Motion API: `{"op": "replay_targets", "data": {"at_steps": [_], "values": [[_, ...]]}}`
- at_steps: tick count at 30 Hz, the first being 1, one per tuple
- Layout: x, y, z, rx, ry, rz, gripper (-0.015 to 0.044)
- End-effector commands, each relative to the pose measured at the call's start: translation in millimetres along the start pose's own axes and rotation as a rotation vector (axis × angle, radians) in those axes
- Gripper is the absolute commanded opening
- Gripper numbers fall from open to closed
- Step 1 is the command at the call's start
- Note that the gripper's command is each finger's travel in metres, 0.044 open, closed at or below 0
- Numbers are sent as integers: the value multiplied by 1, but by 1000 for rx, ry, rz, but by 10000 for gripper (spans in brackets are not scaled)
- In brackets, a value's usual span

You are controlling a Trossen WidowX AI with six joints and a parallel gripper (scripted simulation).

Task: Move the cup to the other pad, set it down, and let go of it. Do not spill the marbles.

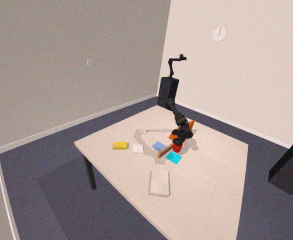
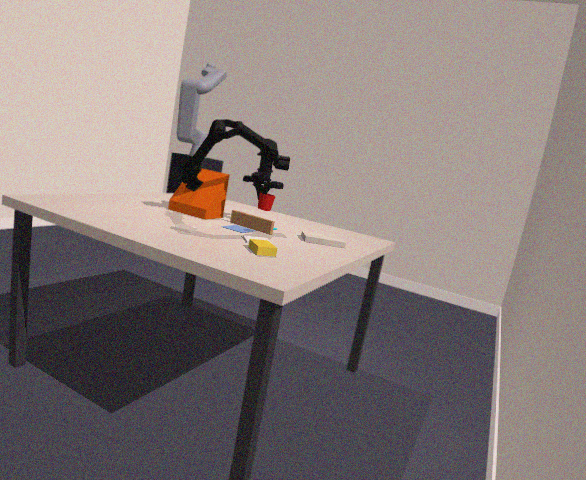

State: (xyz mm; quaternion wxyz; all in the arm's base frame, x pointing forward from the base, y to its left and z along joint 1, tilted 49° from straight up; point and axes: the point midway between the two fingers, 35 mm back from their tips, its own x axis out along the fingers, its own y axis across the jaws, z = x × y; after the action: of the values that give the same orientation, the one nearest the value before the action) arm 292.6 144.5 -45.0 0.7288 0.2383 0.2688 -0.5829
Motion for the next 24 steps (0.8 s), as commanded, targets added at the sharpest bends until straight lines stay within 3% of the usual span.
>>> {"op": "replay_targets", "data": {"at_steps": [1,24], "values": [[6,1,-1,1,0,2,0],[47,2,-2,2,-1,2,0]]}}
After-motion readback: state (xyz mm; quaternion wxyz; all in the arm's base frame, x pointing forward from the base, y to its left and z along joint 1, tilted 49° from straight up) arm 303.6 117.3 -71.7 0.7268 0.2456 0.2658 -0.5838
